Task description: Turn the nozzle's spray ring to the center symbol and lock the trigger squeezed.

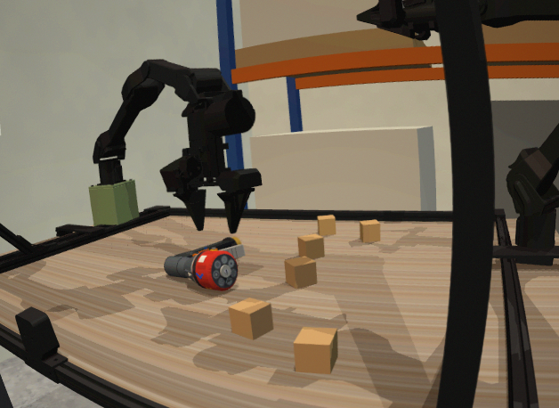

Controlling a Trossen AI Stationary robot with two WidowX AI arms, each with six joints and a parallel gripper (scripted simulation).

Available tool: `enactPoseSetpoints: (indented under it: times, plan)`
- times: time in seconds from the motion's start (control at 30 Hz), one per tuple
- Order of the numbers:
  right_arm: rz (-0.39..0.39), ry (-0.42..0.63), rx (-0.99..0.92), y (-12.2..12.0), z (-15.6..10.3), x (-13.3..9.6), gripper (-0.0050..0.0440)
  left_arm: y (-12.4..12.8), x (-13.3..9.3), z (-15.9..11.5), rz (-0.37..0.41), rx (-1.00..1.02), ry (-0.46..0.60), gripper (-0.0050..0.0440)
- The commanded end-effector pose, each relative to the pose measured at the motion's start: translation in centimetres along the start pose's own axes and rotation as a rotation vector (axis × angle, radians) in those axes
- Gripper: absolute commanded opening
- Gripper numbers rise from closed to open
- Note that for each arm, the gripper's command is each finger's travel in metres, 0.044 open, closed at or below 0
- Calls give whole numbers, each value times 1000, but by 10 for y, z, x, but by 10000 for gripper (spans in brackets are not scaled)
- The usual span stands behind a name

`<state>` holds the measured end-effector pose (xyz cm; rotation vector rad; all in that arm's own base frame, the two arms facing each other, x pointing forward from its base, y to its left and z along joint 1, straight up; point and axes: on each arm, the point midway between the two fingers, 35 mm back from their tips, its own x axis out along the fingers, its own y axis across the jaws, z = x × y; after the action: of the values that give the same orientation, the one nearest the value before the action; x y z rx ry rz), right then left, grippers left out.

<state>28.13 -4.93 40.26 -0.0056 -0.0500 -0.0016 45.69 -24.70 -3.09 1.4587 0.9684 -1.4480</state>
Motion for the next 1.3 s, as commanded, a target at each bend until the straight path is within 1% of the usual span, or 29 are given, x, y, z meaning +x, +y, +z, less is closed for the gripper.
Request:
enactPoseSetpoints:
  times: [0.0,1.03,1.27]
  plan:
    - [1,0,6,0,0,0,400,1,10,-1,-3,9,5,400]
    - [1,0,6,0,0,0,400,-2,54,-2,-29,23,20,400]
    - [1,0,6,0,0,0,400,-2,55,-2,-30,24,20,400]
